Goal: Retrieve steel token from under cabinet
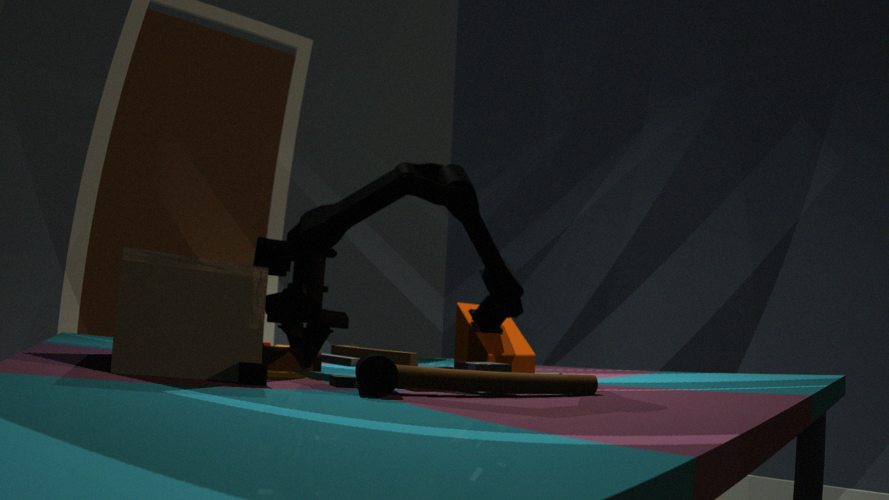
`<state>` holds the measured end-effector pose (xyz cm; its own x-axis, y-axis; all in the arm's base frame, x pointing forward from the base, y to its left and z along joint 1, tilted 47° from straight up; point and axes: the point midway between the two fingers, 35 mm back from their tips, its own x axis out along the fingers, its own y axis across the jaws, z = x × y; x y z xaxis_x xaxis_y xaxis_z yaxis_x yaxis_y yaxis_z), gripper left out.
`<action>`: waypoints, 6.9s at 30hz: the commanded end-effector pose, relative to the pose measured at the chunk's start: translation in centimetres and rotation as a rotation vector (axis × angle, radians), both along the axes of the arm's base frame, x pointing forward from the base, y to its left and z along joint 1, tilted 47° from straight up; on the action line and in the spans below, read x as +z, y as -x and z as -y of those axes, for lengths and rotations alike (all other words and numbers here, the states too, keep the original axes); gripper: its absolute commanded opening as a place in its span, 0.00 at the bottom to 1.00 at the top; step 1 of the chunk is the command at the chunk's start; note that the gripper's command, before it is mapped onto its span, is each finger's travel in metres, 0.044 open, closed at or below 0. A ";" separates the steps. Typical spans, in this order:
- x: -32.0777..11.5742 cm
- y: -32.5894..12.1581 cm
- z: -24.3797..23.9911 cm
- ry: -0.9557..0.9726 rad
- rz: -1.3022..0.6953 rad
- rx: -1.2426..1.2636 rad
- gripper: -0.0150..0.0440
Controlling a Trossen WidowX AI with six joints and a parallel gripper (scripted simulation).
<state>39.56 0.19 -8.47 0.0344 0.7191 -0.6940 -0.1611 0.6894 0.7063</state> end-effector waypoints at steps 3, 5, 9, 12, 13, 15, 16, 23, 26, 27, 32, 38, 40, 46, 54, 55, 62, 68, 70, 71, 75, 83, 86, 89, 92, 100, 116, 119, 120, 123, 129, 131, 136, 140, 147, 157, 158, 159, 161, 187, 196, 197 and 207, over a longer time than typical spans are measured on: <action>-0.1 0.7 0.0 -0.004 0.002 0.002 0.25; -0.2 0.9 0.0 -0.004 0.002 0.002 0.25; -0.3 1.3 0.1 -0.004 0.001 0.002 0.25; -0.3 1.6 0.1 -0.004 0.001 0.002 0.25; -0.3 1.7 0.1 -0.004 0.001 0.002 0.25; -0.4 1.9 0.1 -0.004 0.001 0.002 0.25; -0.4 2.0 0.1 -0.004 0.001 0.002 0.25; -0.5 2.7 0.2 -0.004 0.001 0.002 0.25; -0.6 3.0 0.2 -0.004 0.000 0.002 0.25; -0.6 3.1 0.3 -0.004 0.000 0.002 0.25; -0.7 3.6 0.3 -0.004 0.000 0.002 0.25; -0.8 4.2 0.4 -0.003 0.000 0.002 0.25; -0.8 4.4 0.4 -0.003 0.000 0.002 0.25; -0.9 5.1 0.5 -0.003 -0.001 0.002 0.25; -1.1 6.0 0.6 -0.003 -0.001 0.002 0.25; -1.1 6.1 0.6 -0.003 -0.001 0.002 0.25; -1.2 6.9 0.7 -0.003 -0.002 0.002 0.25; -1.4 7.6 0.8 -0.003 -0.002 0.002 0.25; -1.4 7.8 0.8 -0.003 -0.002 0.002 0.25; -1.4 8.0 0.8 -0.003 -0.002 0.002 0.25; -1.5 8.5 0.9 -0.003 -0.003 0.002 0.25; -1.7 9.4 1.0 -0.003 -0.003 0.002 0.25; -1.8 9.8 1.0 -0.002 -0.003 0.002 0.25; -1.8 10.2 1.1 -0.002 -0.004 0.002 0.25; -1.9 10.6 1.1 -0.002 -0.004 0.002 0.25; -2.1 11.7 1.2 -0.002 -0.004 0.002 0.25; -2.5 13.9 1.5 -0.001 -0.006 0.002 0.25; -2.6 14.4 1.6 -0.001 -0.006 0.002 0.25; -2.6 14.5 1.6 -0.001 -0.006 0.002 0.25; -2.7 15.0 1.7 -0.001 -0.006 0.002 0.25; -2.9 15.9 1.8 -0.001 -0.007 0.002 0.25; -2.9 16.2 1.9 -0.001 -0.007 0.002 0.25; -3.0 16.6 2.0 -0.001 -0.006 0.002 0.25; -2.9 16.3 2.0 0.001 -0.002 0.003 0.25; -2.9 16.3 2.1 0.002 0.032 0.037 0.25; -2.8 16.2 2.2 0.004 0.087 0.090 0.25; -2.8 16.2 2.2 0.005 0.092 0.095 0.25; -2.8 16.2 2.2 0.005 0.097 0.101 0.25; -2.8 16.2 2.2 0.005 0.108 0.111 0.25; -1.9 15.7 1.6 0.008 0.194 0.195 0.25; -1.1 15.2 0.8 0.007 0.198 0.199 0.25; -1.0 15.1 0.7 0.007 0.199 0.200 0.25; -0.1 14.7 -0.1 0.006 0.201 0.202 0.25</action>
